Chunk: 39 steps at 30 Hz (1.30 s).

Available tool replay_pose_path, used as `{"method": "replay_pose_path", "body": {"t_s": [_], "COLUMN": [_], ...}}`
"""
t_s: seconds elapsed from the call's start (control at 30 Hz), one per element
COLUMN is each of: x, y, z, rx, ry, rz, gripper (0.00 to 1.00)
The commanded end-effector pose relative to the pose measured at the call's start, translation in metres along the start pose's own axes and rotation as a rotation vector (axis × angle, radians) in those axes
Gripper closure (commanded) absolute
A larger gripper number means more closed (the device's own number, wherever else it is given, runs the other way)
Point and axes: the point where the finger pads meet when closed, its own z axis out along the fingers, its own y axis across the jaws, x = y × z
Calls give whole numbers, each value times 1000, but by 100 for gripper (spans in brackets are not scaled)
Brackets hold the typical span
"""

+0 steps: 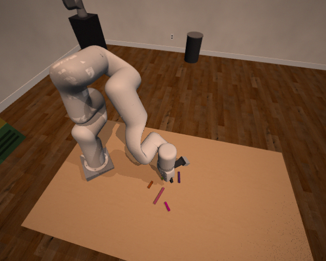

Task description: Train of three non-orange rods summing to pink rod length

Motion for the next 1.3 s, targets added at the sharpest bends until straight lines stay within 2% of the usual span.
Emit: {"method": "replay_pose_path", "body": {"t_s": [0.0,0.17,0.2,1.27], "x": [1,1,1,1], "y": [1,1,1,1], "z": [-1,-1,-1,-1], "rx": [-3,-3,-3,-3], "ry": [2,2,2,2], "rz": [0,0,0,0], "gripper": [76,76,96,96]}}
